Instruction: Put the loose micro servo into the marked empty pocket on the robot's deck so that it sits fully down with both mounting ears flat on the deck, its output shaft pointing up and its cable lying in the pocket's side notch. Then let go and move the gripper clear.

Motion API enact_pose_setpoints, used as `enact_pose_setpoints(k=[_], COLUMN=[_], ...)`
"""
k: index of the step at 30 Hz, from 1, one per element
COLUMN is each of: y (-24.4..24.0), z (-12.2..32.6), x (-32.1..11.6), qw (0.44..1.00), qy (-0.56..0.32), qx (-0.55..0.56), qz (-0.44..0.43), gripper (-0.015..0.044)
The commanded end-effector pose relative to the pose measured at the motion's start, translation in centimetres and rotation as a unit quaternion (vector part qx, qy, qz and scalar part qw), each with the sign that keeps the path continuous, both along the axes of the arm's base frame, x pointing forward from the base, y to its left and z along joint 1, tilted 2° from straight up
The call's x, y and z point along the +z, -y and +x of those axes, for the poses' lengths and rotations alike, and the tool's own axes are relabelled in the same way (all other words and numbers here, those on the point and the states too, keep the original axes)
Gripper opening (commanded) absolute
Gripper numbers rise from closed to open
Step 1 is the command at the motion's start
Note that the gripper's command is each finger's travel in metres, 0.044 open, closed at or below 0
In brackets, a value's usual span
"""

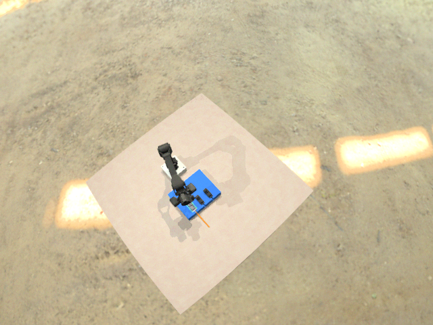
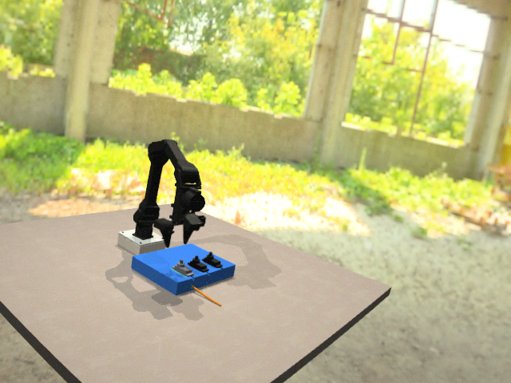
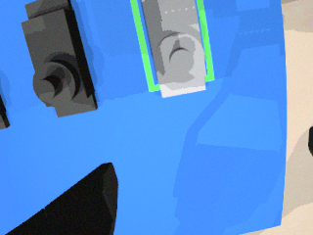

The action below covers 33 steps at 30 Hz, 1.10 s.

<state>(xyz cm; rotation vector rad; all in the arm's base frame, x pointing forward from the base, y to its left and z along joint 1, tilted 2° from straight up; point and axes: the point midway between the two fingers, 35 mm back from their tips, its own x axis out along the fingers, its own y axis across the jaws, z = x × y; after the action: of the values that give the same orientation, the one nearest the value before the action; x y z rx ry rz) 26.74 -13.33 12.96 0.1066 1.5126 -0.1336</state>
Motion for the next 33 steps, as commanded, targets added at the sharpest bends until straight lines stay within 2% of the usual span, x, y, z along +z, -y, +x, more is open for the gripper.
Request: enact_pose_setpoints(k=[1, 9, 17, 33], y=[-1.0, -1.2, -1.3, -1.3], z=[-4.2, -5.0, -5.2, -5.2], x=[1.9, 2.4, 7.2, 7.2], qw=[1.000, 1.000, 1.000, 1.000], qy=[-0.001, -0.002, 0.003, 0.003], qx=[0.003, 0.003, 0.000, 0.000], qz=[0.002, 0.002, -0.003, -0.003], gripper=[0.0440, 0.0440, 0.0440, 0.0440])
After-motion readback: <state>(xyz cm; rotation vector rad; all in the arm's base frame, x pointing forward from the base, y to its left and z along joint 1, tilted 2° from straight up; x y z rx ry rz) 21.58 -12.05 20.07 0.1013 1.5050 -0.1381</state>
